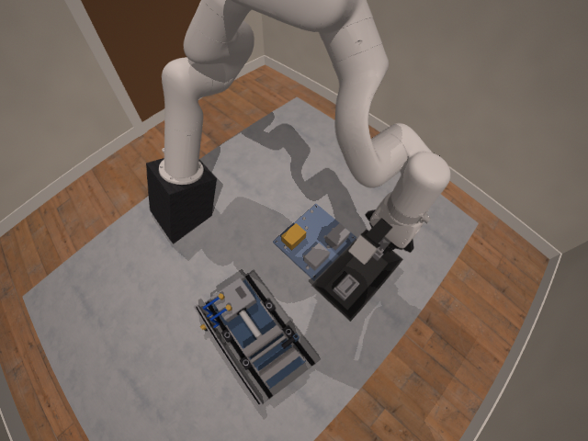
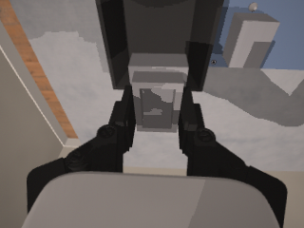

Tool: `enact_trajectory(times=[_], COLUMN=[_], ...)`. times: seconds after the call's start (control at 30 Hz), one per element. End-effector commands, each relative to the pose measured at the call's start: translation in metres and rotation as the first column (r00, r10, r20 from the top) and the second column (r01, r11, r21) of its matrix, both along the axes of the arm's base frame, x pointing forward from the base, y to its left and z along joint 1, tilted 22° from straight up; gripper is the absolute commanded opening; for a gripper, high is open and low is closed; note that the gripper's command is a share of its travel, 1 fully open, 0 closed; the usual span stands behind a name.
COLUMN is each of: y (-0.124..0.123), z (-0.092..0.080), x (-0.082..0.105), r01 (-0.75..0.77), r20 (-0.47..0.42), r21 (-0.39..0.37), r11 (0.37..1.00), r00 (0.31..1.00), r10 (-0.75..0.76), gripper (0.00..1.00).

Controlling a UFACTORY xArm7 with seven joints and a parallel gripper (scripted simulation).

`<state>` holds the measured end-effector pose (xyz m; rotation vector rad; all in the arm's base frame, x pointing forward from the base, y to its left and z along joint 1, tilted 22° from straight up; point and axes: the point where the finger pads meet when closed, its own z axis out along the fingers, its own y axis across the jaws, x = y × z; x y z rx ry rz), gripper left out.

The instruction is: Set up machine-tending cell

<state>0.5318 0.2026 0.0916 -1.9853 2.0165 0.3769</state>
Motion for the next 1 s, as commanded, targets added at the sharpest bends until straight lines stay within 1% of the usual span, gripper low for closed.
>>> enact_trajectory(times=[0.0,0.97], y=[-0.0005,0.0017], z=[0.0022,0.0032], x=[0.0019,0.0041], r01=[0.002,0.000], r20=[0.005,0.005], r21=[0.000,0.001], r11=[1.000,1.000], r00=[1.000,1.000], r10=[-0.002,0.000], gripper=[0.00,0.00])
